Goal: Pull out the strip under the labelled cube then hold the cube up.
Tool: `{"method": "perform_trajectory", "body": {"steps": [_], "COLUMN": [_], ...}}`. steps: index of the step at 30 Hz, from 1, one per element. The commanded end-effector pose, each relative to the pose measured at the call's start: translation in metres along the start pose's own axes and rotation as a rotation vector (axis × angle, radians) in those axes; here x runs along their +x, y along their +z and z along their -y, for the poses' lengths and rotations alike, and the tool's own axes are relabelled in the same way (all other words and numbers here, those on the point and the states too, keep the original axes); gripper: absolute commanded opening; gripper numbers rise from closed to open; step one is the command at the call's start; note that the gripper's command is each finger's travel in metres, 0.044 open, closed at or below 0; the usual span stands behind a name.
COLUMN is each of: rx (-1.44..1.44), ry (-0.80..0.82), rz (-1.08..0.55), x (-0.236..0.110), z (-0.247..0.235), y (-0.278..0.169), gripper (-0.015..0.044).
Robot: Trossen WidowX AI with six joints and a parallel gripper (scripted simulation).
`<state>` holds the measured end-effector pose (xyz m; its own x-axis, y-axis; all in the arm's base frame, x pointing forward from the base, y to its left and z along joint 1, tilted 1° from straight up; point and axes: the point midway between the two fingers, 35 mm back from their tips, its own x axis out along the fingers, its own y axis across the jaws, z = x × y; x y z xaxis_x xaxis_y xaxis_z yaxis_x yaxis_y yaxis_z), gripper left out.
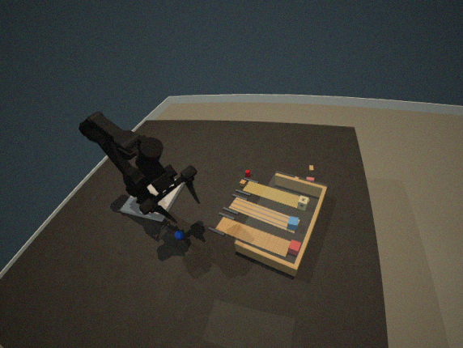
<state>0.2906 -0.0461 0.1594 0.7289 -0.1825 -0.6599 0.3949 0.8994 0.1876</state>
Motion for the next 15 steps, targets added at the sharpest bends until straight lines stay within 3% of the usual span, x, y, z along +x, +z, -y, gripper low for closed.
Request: {"method": "perform_trajectory", "body": {"steps": [1,6,15], "rx": [-0.253,-0.541,-0.551], "ry": [0.195,0.434,0.443], "rz": [0.018,0.057,0.059], "x": [-0.014,-0.041,-0.042], "z": [-0.059,-0.127,-0.13], "y": [0.002,-0.01,-0.01], "gripper": [0.04,0.04,0.04]}}
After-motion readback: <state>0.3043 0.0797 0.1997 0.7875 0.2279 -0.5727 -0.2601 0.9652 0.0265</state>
